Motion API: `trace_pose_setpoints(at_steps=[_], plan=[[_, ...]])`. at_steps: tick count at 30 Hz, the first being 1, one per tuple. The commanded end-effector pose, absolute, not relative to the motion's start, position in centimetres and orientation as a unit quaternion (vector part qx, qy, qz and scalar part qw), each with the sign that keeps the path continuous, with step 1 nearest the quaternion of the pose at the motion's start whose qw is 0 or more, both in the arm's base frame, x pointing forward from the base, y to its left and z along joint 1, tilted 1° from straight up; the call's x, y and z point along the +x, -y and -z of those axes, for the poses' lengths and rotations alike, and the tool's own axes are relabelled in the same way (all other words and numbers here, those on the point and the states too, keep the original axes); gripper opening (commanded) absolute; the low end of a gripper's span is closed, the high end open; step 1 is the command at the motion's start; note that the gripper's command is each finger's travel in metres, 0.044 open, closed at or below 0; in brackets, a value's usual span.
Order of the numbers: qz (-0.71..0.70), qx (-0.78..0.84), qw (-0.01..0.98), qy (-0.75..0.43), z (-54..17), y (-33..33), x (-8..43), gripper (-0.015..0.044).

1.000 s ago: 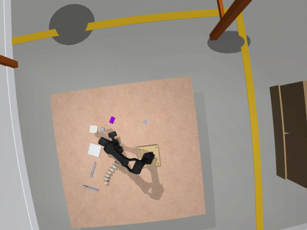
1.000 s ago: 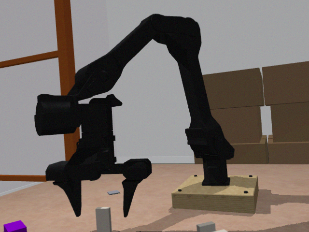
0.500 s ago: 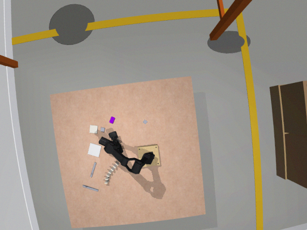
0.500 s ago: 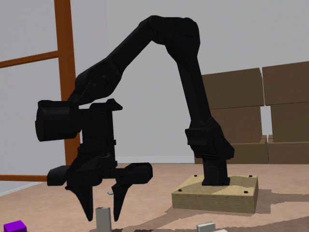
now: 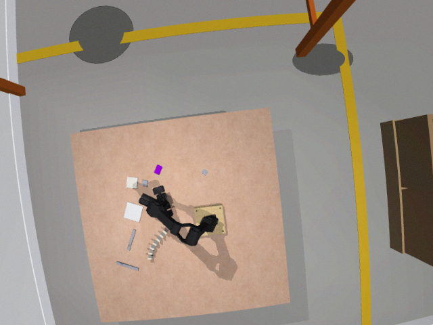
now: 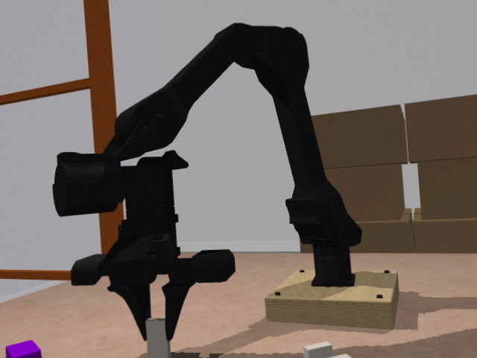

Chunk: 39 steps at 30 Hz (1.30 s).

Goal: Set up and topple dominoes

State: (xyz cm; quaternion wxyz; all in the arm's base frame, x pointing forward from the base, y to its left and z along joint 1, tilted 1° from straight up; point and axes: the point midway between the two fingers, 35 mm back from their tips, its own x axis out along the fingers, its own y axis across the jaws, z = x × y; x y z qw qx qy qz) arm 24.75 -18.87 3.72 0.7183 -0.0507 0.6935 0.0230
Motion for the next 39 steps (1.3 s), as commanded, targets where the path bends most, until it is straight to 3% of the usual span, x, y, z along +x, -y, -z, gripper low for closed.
trace_pose_setpoints(at_steps=[1,12,18,31,39], plan=[[-0.014,-0.053,0.73,-0.681,-6.3,19.2,25.7,0.0107],[-0.024,-0.051,0.716,-0.696,-16.7,18.5,24.1,0.0107],[-0.027,-0.053,0.715,-0.696,-17.0,18.3,24.2,0.0107],[-0.207,-0.225,0.683,-0.664,-16.6,1.9,26.9,0.0107],[-0.217,-0.234,0.68,-0.661,-15.9,1.1,27.0,0.0107]])
